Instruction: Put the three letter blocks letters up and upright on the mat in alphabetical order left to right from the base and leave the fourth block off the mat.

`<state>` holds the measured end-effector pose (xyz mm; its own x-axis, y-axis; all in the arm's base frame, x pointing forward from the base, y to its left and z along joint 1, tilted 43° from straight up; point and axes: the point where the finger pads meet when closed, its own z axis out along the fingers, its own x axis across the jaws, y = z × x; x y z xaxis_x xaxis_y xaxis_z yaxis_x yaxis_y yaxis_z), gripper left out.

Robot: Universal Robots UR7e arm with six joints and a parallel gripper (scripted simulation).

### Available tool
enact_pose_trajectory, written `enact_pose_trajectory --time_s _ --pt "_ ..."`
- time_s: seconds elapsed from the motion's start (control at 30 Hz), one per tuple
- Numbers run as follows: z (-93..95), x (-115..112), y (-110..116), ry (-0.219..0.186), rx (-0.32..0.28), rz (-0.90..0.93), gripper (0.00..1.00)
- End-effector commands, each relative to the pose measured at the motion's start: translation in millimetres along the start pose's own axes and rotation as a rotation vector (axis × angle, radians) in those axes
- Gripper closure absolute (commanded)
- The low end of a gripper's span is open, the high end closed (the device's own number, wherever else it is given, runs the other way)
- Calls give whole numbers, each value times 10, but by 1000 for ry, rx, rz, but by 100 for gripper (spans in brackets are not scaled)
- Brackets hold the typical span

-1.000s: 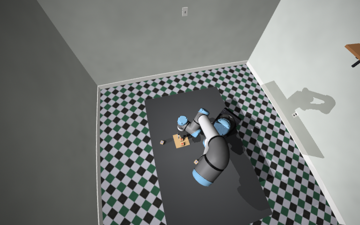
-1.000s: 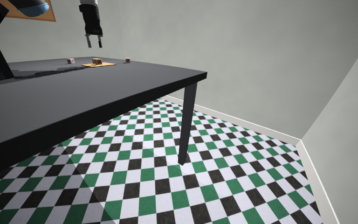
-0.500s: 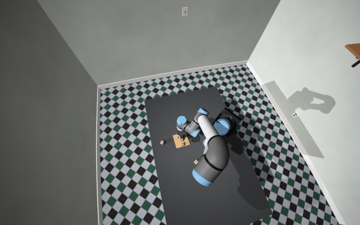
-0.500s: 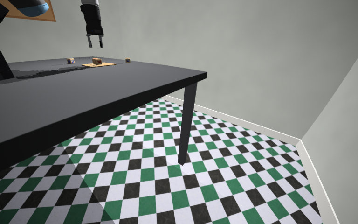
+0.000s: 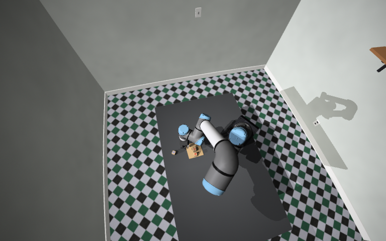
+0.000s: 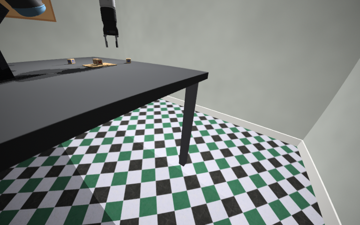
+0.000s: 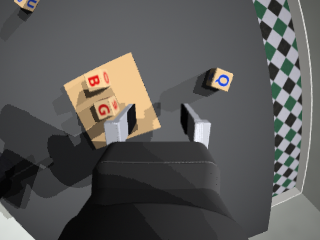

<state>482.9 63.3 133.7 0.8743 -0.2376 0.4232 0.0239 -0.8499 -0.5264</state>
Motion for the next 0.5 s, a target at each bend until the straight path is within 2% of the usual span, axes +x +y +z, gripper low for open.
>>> enact_pose_trajectory --time_s 0.0,0.23,0.47 --pt "18 462 -132 3 1 129 0" --pt "63 886 -297 6 5 253 0" --pt "76 973 -336 6 6 280 0"
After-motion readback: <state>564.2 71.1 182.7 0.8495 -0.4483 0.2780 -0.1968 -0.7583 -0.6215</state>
